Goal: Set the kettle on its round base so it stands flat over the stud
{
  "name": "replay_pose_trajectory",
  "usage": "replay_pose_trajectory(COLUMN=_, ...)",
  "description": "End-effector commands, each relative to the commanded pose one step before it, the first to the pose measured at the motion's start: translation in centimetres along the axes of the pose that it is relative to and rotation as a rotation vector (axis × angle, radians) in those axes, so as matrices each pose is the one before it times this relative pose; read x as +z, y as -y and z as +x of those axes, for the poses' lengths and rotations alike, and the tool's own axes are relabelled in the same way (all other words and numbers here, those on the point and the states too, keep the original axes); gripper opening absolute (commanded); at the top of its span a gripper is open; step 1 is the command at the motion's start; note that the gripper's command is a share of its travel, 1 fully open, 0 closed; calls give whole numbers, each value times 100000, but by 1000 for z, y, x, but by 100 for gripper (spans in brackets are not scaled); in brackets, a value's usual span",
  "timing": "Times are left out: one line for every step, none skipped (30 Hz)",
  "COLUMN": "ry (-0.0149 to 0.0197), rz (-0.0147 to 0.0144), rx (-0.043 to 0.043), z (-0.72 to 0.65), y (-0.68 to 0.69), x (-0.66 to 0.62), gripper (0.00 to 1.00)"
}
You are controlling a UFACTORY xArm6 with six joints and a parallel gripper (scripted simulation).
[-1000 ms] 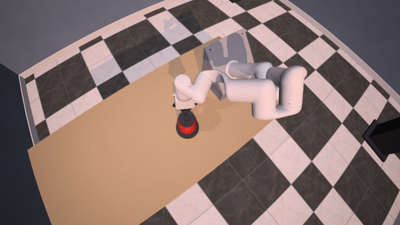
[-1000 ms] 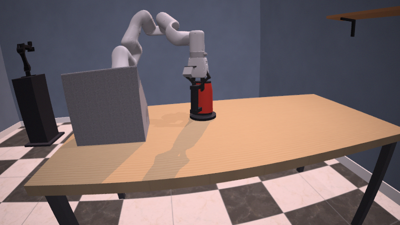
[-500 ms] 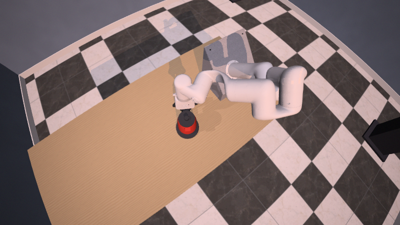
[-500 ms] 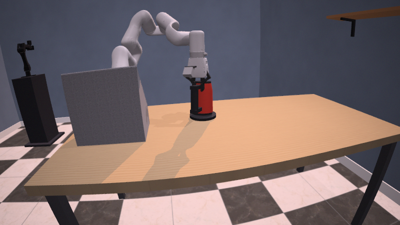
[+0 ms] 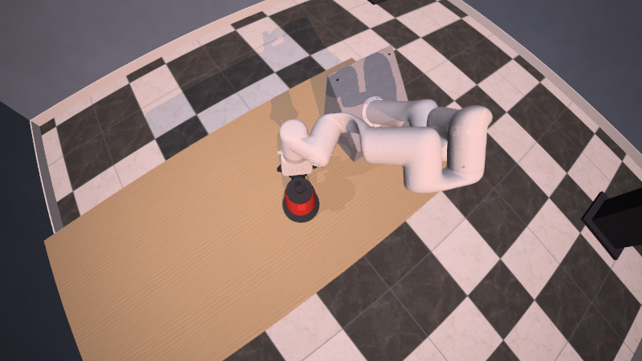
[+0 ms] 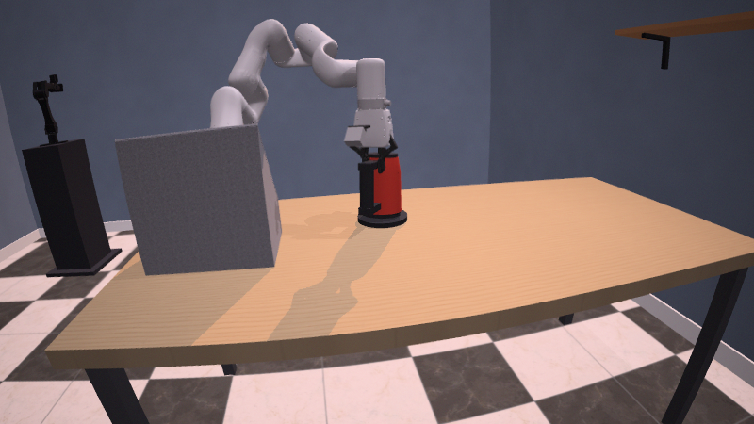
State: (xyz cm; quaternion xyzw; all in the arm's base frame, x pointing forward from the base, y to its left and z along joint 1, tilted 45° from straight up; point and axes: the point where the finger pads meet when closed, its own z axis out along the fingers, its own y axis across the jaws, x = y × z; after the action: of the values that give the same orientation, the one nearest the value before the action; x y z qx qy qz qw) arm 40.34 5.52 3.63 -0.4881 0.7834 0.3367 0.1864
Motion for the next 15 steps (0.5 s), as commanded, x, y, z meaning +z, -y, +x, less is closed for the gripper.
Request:
replay_pose_trajectory(ry=109, rz=233, rx=-137, z=-109, y=86, x=-71, gripper=0)
replay_pose_trajectory(ry=0, rz=0, rx=0, z=0, y=0, x=0, gripper=0)
replay_pose_trajectory(ry=0, rz=0, rx=0, z=0, y=0, x=0, gripper=81)
replay_pose_trajectory(ry=0, rz=0, rx=0, z=0, y=0, x=0, gripper=81)
replay_pose_trajectory(ry=0, rz=0, rx=0, z=0, y=0, x=0, gripper=81)
replay_pose_trajectory(ry=0, rz=0, rx=0, z=0, y=0, x=0, gripper=81)
replay_pose_trajectory(ry=0, rz=0, rx=0, z=0, y=0, x=0, gripper=81)
replay_pose_trajectory(ry=0, rz=0, rx=0, z=0, y=0, x=0, gripper=81)
replay_pose_trajectory(ry=0, rz=0, rx=0, z=0, y=0, x=0, gripper=81)
replay_pose_trajectory(ry=0, rz=0, rx=0, z=0, y=0, x=0, gripper=81)
replay_pose_trajectory(ry=0, rz=0, rx=0, z=0, y=0, x=0, gripper=81)
replay_pose_trajectory(ry=0, rz=0, rx=0, z=0, y=0, x=0, gripper=81)
replay_pose_trajectory(ry=0, rz=0, rx=0, z=0, y=0, x=0, gripper=81)
replay_pose_trajectory(ry=0, rz=0, rx=0, z=0, y=0, x=0, gripper=81)
replay_pose_trajectory(ry=0, rz=0, rx=0, z=0, y=0, x=0, gripper=81)
